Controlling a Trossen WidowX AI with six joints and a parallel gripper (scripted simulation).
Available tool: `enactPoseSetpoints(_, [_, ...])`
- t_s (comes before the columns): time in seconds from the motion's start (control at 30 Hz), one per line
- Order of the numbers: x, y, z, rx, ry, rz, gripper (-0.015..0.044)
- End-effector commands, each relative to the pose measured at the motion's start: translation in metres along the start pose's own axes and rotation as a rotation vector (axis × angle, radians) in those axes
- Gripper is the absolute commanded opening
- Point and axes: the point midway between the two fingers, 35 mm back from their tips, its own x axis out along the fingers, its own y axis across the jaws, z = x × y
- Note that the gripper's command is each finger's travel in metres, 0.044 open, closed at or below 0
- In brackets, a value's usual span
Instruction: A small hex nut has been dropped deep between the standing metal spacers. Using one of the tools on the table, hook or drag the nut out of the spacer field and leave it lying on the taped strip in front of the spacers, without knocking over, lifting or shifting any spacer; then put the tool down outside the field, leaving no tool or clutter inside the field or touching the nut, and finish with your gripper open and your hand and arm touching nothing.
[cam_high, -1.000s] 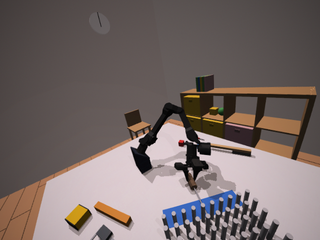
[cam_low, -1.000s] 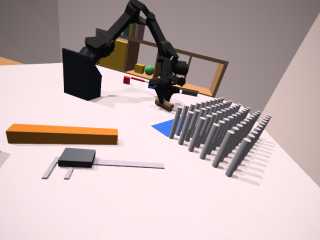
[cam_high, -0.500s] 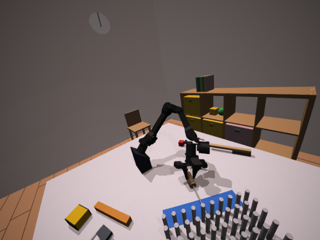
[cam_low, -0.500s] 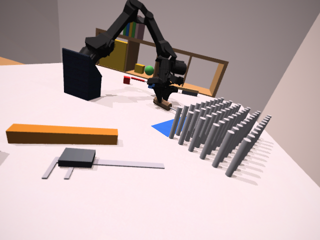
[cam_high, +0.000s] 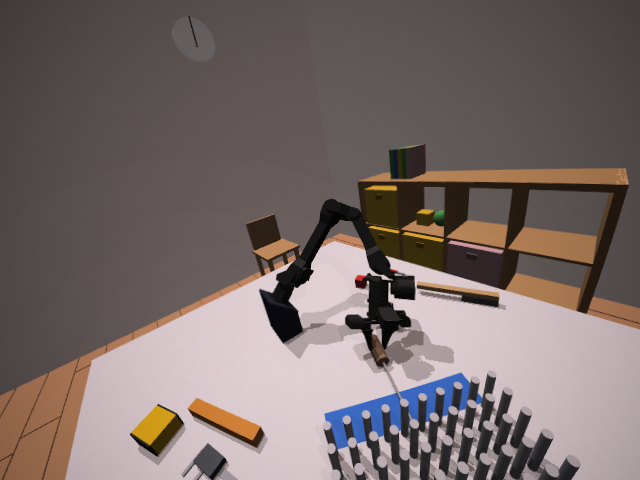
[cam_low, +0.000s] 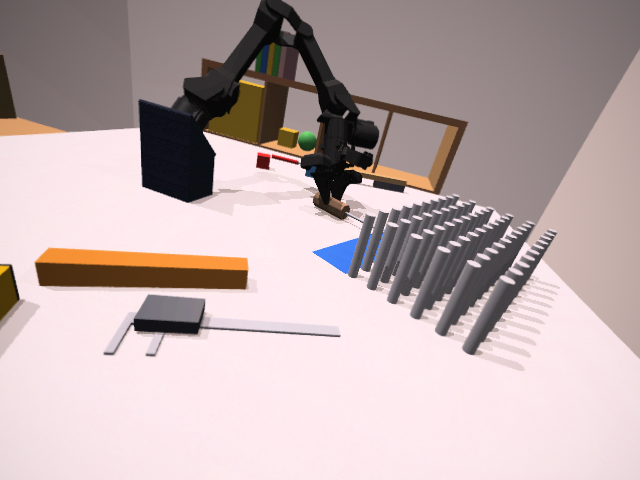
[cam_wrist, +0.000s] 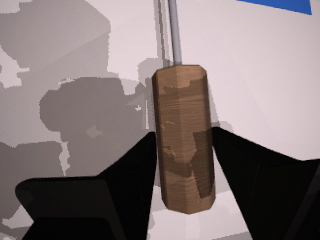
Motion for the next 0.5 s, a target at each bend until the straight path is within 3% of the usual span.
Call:
enactPoseSetpoints(0.0, [-0.0012, -0.0024, -0.0032, 0.003, -0.003, -0.007, 0.0])
enactPoseSetpoints(0.47, [-0.0055, -0.0023, -0.0129, 0.003, -0.003, -0.007, 0.0])
